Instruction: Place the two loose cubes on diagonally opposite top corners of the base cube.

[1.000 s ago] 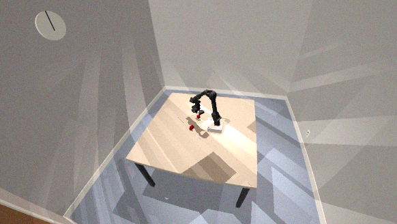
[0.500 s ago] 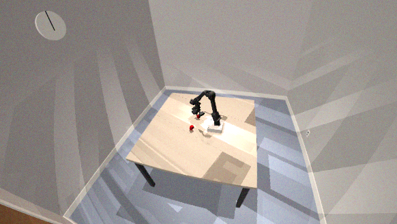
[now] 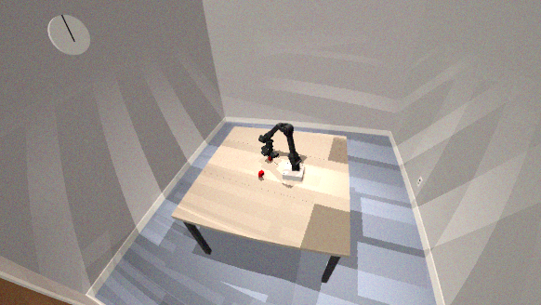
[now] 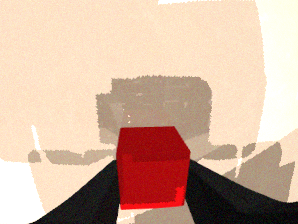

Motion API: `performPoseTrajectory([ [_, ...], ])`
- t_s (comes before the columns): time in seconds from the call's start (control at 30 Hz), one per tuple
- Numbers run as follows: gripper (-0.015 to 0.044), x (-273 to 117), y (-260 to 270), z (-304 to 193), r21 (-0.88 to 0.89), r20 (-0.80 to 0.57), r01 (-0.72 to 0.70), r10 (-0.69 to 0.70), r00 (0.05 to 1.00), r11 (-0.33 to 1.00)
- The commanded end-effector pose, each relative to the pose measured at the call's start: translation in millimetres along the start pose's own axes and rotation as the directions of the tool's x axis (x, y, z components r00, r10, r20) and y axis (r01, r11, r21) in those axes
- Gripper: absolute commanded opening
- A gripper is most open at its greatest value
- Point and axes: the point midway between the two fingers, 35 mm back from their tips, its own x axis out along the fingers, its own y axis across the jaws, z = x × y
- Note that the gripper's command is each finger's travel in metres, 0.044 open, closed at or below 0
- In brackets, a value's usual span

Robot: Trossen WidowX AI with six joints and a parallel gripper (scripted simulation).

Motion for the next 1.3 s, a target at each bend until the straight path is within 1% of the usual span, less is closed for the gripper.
performPoseTrajectory([
  [0.0,0.0105,-12.4,-4.0,1.1,-0.003,0.005,0.011,-0.011,1.000,1.000],
  [0.97,0.0105,-103.9,-0.5,0.3,-0.003,0.005,0.012,-0.012,1.000,1.000],
  [1.13,0.0105,-106.0,0.0,2.2,0.013,0.005,0.011,-0.012,1.000,1.000],
  [1.27,0.0105,-105.3,0.9,13.8,0.105,0.007,0.010,-0.011,1.000,0.994],
])
